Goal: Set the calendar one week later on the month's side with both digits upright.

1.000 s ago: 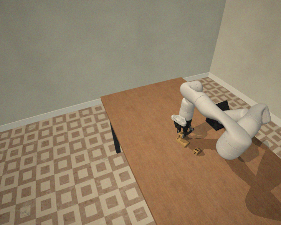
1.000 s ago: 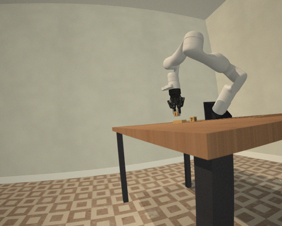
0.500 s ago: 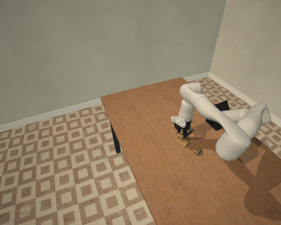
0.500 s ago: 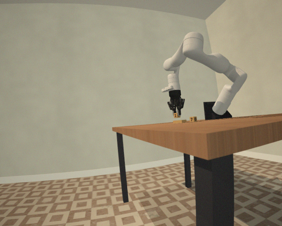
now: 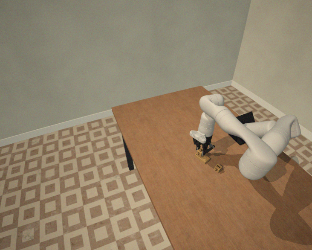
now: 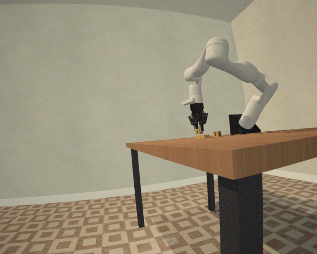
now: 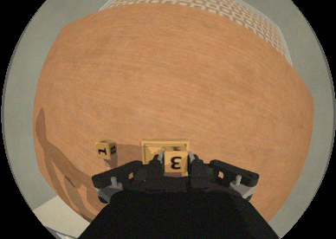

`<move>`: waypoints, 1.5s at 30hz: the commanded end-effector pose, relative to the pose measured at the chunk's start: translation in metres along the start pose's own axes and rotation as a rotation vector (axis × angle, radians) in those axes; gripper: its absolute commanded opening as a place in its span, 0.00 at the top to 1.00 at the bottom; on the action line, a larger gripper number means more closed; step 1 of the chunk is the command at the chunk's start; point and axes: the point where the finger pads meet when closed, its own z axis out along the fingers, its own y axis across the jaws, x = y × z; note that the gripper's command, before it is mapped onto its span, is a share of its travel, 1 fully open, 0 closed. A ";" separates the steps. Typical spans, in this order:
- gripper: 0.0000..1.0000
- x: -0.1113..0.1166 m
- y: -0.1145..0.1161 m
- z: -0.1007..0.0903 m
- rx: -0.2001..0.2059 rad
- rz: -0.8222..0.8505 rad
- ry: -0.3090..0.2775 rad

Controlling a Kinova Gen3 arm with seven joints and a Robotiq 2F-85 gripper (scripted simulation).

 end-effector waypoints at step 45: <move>0.74 0.000 0.000 0.005 0.000 0.000 -0.001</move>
